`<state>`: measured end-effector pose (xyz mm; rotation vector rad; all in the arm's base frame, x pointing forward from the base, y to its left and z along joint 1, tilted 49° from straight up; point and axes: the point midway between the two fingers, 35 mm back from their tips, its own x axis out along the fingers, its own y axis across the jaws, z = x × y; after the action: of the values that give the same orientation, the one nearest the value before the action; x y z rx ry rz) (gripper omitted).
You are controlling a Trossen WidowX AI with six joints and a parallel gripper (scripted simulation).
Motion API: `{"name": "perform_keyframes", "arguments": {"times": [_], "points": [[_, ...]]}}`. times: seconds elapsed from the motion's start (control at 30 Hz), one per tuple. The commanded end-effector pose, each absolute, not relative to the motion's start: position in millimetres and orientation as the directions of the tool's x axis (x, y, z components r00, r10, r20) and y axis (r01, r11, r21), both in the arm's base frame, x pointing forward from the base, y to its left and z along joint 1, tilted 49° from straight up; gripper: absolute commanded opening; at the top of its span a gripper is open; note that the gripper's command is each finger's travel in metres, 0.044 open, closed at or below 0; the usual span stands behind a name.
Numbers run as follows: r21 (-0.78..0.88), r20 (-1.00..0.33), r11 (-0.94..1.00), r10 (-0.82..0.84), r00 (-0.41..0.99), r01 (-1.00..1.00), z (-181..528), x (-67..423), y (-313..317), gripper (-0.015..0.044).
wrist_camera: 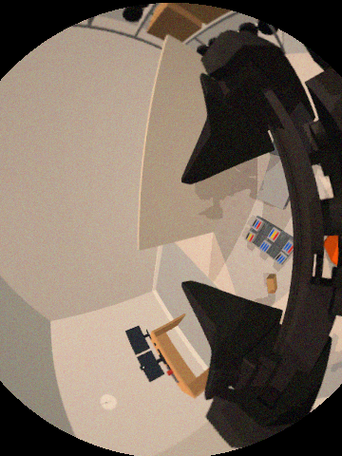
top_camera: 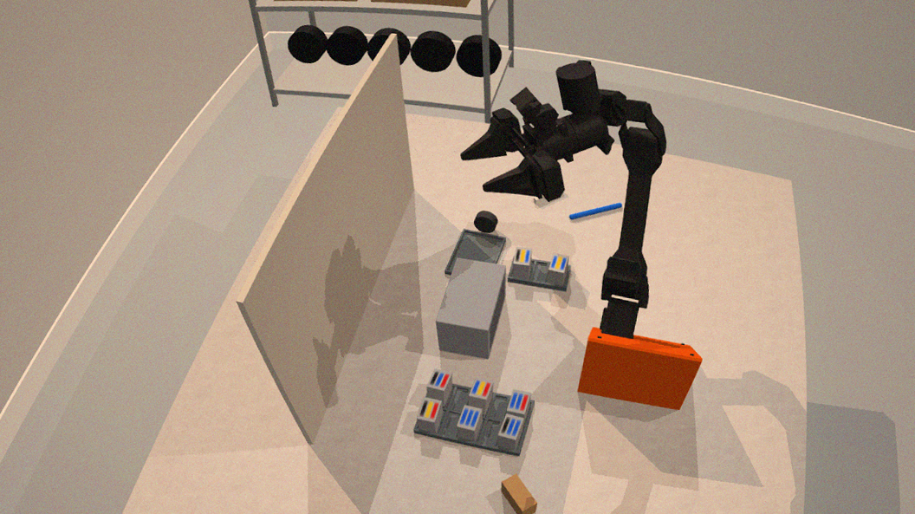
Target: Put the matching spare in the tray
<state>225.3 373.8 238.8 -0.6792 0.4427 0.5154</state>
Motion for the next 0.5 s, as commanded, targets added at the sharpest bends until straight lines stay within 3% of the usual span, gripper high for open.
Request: {"name": "perform_keyframes", "arguments": {"times": [0.0,0.23,0.47], "points": [[-0.494,-0.611,0.705,0.135,0.78,-0.509,213,263,349,0.044],[-0.564,-0.724,0.755,-0.256,0.641,-0.335,152,332,269,0.044],[-0.666,-0.731,0.729,-0.598,0.329,-0.156,103,372,162,0.044]]}}
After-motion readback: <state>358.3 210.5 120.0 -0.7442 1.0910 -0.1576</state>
